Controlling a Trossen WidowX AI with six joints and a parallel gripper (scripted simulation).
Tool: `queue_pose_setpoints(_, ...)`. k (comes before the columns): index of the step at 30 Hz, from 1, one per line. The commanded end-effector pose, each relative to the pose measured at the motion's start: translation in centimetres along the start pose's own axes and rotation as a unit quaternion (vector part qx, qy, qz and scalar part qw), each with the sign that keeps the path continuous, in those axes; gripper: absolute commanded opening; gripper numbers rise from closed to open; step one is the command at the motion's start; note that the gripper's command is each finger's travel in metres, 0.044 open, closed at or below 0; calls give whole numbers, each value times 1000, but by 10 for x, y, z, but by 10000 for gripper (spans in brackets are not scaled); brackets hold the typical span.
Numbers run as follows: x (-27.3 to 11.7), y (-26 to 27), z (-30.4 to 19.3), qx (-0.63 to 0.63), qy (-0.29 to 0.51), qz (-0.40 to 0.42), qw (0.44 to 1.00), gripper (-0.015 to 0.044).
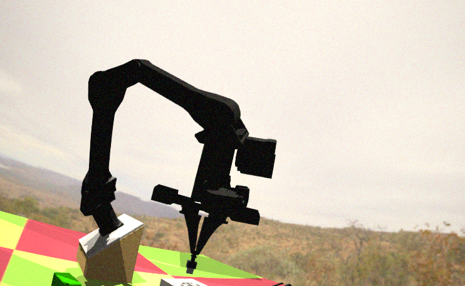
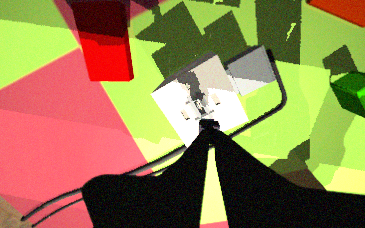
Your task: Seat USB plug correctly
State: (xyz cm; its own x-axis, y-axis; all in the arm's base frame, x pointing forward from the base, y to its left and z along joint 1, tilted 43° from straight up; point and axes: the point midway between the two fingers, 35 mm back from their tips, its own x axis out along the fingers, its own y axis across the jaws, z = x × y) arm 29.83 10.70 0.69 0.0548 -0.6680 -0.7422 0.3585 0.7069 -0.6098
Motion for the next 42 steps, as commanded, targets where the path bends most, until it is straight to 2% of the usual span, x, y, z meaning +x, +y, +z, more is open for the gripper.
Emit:
queue_pose_setpoints(1, 0, 0, 0, -47, 0, 0, 999, 0)
queue_pose_setpoints(21, 0, 0, 0, -304, 0, 0, 953, 0)
queue_pose_setpoints(42, 0, 0, 0, -551, 0, 0, 834, 0)
